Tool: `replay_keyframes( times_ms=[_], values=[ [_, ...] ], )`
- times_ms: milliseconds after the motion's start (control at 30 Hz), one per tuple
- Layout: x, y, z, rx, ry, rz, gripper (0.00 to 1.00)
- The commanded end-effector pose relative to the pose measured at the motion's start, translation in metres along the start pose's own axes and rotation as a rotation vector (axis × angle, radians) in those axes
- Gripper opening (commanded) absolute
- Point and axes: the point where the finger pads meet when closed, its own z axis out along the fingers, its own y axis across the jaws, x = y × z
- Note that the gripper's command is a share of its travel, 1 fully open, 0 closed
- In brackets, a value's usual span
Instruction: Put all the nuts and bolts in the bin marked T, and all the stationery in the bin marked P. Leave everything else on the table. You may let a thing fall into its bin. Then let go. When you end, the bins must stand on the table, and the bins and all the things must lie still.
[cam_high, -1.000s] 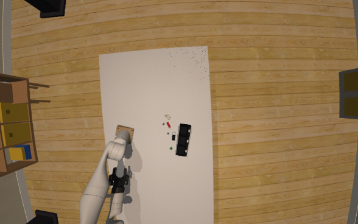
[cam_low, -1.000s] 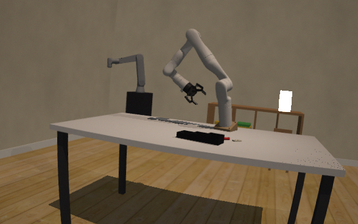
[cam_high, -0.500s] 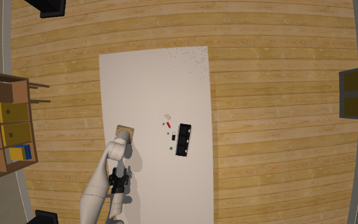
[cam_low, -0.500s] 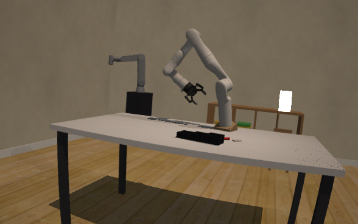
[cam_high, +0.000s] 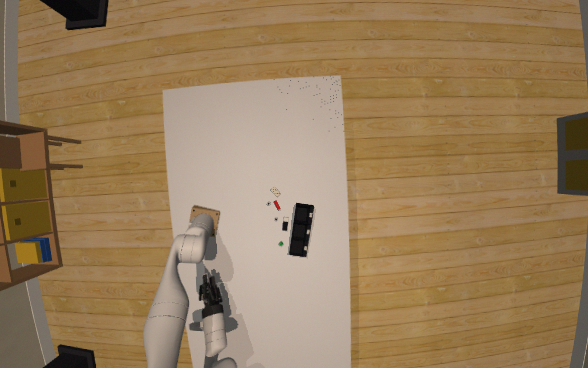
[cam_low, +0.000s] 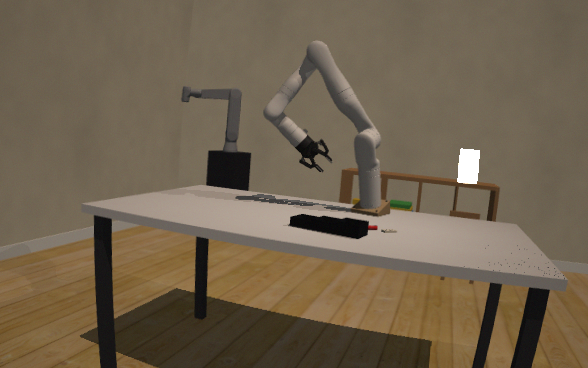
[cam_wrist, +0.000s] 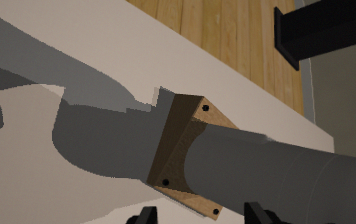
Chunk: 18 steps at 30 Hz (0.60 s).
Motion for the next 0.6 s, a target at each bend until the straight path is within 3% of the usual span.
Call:
replay_keyframes(
  times_ms=[0,100,167,233,367,433,467,500,567],
  values=[
    [-0.01,-0.002,-0.003,0.012,0.079,0.006,0.09],
    [-0.029,-0.01,-0.007,0.081,0.17,0.067,0.09],
    [-0.033,-0.011,-0.008,0.097,0.189,0.08,0.09],
    [-0.046,-0.015,-0.011,0.148,0.234,0.112,0.09],
    [-0.059,-0.018,-0.013,0.204,0.271,0.142,0.09],
    [-0.073,-0.02,-0.015,0.263,0.301,0.168,0.09],
    [-0.073,-0.02,-0.015,0.263,0.301,0.168,0.09],
    [-0.082,-0.02,-0.015,0.307,0.317,0.185,0.09],
    [-0.082,-0.02,-0.015,0.307,0.317,0.185,0.09]
  ],
)
